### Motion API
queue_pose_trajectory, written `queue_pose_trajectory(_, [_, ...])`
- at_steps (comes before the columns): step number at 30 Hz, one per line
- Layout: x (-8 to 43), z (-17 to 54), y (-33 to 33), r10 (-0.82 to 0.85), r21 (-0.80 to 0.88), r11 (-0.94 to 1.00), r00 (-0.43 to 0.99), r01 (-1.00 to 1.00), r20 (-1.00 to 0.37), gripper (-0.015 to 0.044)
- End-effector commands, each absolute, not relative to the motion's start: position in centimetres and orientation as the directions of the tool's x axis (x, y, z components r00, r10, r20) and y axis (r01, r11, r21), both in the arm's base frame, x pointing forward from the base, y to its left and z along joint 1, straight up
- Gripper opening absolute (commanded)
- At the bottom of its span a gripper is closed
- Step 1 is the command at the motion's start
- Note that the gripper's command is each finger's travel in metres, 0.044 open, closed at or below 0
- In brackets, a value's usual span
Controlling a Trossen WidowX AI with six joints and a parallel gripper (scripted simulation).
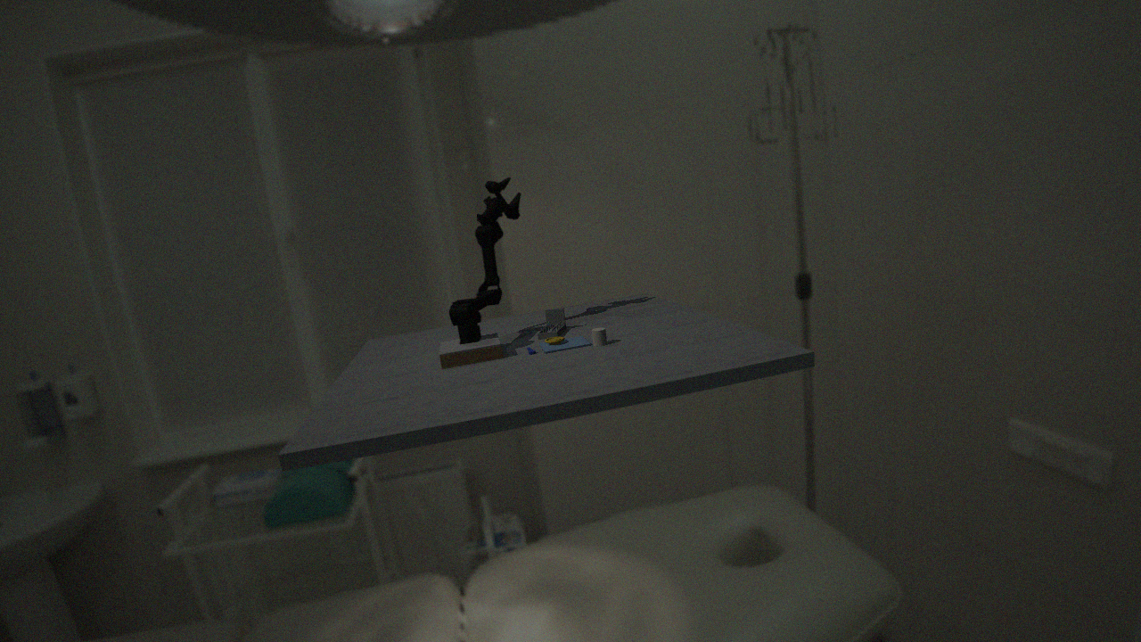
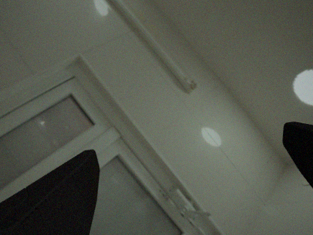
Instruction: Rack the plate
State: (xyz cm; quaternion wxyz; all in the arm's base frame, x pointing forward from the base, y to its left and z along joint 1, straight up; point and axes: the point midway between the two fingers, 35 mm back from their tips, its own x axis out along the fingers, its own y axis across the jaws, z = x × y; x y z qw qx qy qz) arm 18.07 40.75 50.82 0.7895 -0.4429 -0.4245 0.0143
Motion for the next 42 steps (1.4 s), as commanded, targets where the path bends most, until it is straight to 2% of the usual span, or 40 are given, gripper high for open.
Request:
queue_pose_trajectory(1, [18.0,50.9,40.7,0.398,-0.71,0.608,0.638,0.354,0.659,0.04])
queue_pose_trajectory(6, [16.3,53.0,38.9,0.364,-0.661,0.653,0.613,0.369,0.701,0.04])
queue_pose_trajectory(25, [6.8,62.8,25.6,0.093,-0.301,0.867,0.464,0.398,0.881,0.04])
queue_pose_trajectory(42, [3.8,65.9,11.3,-0.21,0.025,0.924,0.452,0.381,0.867,0.04])
